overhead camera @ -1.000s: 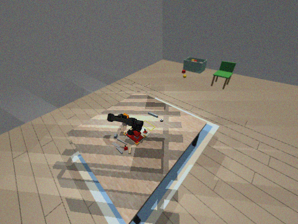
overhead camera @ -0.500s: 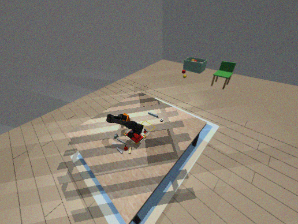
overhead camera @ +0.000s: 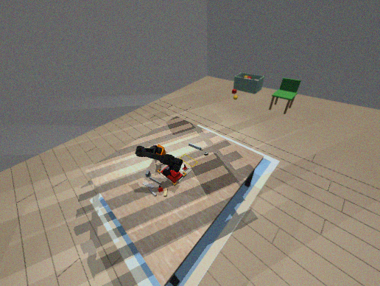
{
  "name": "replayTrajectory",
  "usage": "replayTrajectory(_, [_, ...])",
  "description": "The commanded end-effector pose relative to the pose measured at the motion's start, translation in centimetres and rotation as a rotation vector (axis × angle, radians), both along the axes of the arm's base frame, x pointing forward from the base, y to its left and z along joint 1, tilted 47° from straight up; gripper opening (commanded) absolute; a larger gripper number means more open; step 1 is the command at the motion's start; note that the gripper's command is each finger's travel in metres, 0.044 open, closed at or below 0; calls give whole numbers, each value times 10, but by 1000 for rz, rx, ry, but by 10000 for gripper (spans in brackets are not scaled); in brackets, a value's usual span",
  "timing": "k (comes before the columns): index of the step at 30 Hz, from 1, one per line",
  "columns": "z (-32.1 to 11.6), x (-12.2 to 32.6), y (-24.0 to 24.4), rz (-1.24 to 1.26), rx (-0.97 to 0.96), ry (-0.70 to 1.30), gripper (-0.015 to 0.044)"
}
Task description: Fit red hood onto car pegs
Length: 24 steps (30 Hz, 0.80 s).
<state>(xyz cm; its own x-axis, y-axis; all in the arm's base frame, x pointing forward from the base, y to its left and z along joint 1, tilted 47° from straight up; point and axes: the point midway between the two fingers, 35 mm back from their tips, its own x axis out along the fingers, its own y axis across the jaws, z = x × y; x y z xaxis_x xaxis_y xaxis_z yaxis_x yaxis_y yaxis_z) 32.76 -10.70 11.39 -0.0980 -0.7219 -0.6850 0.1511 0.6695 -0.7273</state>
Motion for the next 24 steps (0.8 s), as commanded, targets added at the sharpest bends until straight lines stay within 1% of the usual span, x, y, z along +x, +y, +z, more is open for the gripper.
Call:
replayTrajectory(1, [0, 0, 0, 4, -3, 0, 0])
replayTrajectory(24, [-3, 0, -4, 4, -3, 0, 0])
